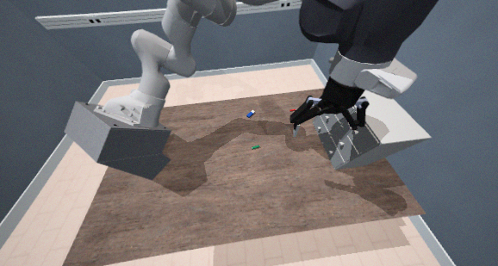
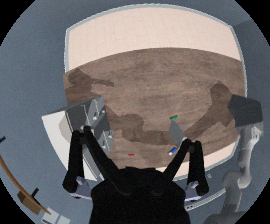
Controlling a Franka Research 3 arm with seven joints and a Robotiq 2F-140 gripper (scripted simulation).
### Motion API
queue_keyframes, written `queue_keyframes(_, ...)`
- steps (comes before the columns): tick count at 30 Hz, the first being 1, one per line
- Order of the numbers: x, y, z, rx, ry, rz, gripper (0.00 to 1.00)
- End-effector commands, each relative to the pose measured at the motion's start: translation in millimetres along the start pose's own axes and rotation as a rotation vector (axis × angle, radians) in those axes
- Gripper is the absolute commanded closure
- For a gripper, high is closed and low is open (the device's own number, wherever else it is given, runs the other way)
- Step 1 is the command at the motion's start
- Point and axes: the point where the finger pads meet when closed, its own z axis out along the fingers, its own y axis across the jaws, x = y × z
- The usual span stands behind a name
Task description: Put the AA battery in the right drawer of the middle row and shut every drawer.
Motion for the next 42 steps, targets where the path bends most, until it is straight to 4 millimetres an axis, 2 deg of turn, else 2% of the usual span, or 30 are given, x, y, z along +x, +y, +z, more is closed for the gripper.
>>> queue_keyframes(1,-5,7,-6,-0.018,-0.021,-0.084,0.00)
queue_keyframes(24,-16,22,-35,-0.037,-0.065,-0.208,0.00)
queue_keyframes(42,-19,28,-45,-0.042,-0.080,-0.249,0.00)
